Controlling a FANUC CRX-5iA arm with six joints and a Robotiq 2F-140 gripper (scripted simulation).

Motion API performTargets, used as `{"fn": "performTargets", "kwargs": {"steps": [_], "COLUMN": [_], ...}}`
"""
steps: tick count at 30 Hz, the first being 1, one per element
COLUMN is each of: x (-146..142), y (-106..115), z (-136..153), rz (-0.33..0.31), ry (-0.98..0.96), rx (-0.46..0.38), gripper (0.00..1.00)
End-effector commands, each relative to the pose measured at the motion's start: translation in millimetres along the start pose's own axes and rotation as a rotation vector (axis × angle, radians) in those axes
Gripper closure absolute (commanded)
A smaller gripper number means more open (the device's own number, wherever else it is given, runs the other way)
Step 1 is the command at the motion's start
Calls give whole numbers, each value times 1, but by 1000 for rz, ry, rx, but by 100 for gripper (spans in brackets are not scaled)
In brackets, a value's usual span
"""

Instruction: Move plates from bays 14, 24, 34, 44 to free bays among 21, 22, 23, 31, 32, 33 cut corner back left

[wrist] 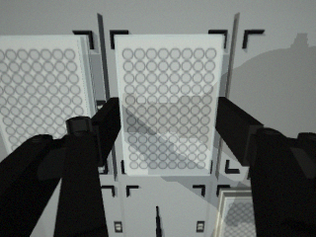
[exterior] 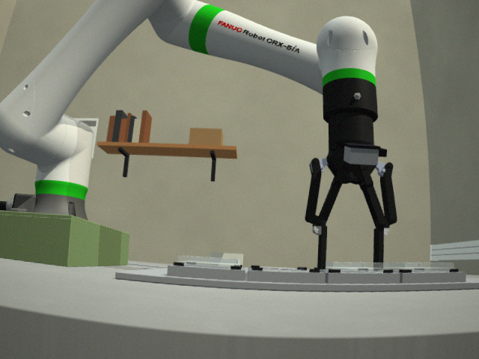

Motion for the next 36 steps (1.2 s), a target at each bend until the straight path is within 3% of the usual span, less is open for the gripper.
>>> {"fn": "performTargets", "kwargs": {"steps": [1,3,4,36], "x": [-1,-1,-1,-1], "y": [1,1,1,5], "z": [0,0,0,0], "rz": [-2,-2,-2,-2], "ry": [0,0,0,0], "rx": [2,2,2,2], "gripper": [42,43,90,90]}}
Point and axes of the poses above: the point where the finger pads meet when closed, its own y axis back along the fingers, its own x axis across the jaws, z = x × y, the point moved 9 cm from there along y, back along the fingers, and after that the axes turned 11 degrees about y, right-handed, at the moved point
